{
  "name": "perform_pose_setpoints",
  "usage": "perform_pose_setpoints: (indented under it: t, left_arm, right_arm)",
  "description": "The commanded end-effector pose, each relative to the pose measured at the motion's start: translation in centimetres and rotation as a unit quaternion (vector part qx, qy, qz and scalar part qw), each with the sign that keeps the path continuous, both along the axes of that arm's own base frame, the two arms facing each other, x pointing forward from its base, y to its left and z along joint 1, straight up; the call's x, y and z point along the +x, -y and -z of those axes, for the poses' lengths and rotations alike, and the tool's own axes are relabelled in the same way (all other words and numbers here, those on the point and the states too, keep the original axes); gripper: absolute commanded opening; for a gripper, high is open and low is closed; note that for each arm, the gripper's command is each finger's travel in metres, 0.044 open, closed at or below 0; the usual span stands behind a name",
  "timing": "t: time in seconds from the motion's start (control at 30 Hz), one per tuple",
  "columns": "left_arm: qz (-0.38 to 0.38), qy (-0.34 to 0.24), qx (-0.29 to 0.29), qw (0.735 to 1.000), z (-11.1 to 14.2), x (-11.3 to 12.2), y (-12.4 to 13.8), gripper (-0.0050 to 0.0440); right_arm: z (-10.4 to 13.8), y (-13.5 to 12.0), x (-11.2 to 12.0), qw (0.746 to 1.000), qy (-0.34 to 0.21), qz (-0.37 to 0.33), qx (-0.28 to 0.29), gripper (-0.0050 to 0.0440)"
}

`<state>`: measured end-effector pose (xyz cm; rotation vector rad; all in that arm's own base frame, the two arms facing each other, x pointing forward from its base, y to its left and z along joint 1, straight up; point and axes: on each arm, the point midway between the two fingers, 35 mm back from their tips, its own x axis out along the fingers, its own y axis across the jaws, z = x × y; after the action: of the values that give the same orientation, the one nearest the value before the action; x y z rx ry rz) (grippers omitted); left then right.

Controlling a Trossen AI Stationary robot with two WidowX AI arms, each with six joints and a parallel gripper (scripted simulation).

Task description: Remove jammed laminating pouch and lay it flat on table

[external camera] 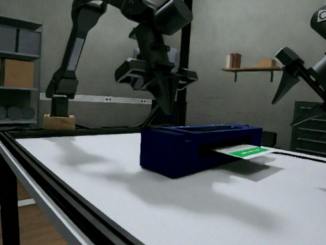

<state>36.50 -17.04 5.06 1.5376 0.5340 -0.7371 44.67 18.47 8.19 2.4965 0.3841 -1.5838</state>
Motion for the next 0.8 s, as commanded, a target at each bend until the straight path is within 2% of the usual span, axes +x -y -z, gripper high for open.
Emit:
perform_pose_setpoints:
  t: [0.0, 0.1, 0.3, 0.63, 0.67, 0.77]
  left_arm:
    - [0.000, 0.010, -0.006, 1.000, -0.8, 0.3, 0.2, 0.0273]
    - [0.000, 0.010, -0.006, 1.000, -0.8, 0.3, 0.2, 0.0273]
    - [0.000, 0.010, -0.006, 1.000, -0.8, 0.3, 0.2, 0.0273]
    - [0.000, 0.010, -0.006, 1.000, -0.8, 0.3, 0.2, 0.0273]
    - [0.000, 0.010, -0.006, 1.000, -0.8, 0.3, 0.2, 0.0273]
    - [0.000, 0.010, -0.006, 1.000, -0.8, 0.3, 0.2, 0.0273]
  right_arm:
    - [-0.9, 0.0, 0.3, 1.000, 0.013, 0.000, 0.005, -0.0050]
    - [-0.5, -0.2, 0.5, 1.000, 0.015, 0.000, 0.006, -0.0050]
    - [4.5, -0.4, 1.6, 1.000, 0.013, 0.000, 0.005, -0.0050]
    - [4.5, -0.4, 1.6, 1.000, 0.013, 0.000, 0.005, -0.0050]
    - [3.8, -0.5, 1.7, 1.000, 0.018, -0.001, 0.007, -0.0050]
    - [4.5, -0.4, 1.6, 1.000, 0.013, 0.000, 0.005, -0.0050]
